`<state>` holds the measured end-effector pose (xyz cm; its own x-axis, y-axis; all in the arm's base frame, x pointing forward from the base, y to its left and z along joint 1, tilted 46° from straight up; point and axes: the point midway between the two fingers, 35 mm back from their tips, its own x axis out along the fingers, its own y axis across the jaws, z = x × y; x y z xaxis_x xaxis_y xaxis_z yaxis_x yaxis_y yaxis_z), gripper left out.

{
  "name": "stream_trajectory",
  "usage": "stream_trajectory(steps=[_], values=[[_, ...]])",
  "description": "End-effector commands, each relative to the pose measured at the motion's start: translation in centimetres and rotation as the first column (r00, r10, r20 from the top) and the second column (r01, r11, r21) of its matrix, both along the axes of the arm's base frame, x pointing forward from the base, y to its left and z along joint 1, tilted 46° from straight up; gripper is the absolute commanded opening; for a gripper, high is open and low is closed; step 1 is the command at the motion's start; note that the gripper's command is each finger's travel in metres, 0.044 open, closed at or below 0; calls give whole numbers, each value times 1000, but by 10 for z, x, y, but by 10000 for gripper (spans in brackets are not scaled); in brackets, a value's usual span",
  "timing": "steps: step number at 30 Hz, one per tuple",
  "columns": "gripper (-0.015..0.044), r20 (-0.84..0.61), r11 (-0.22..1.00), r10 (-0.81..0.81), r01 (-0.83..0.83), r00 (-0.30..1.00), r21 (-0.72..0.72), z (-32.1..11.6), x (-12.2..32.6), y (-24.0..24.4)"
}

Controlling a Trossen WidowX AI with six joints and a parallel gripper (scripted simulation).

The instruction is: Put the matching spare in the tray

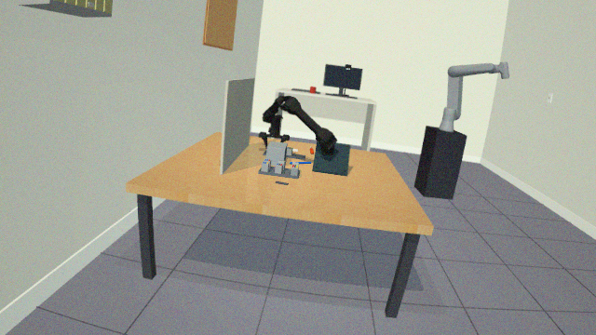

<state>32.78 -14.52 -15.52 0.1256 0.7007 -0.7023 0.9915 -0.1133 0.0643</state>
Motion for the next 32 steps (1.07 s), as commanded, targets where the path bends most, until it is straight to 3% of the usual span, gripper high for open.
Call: stream_trajectory(steps=[1, 8, 32], values=[[440, 0, 1000, 1, -1, 1000, -1, 2, 0, -2], [440, -4, 1000, -4, 4, 1000, 0, 73, -14, -74], [440, 10, 1000, -27, 27, 1000, -13, 73, -14, -79]])
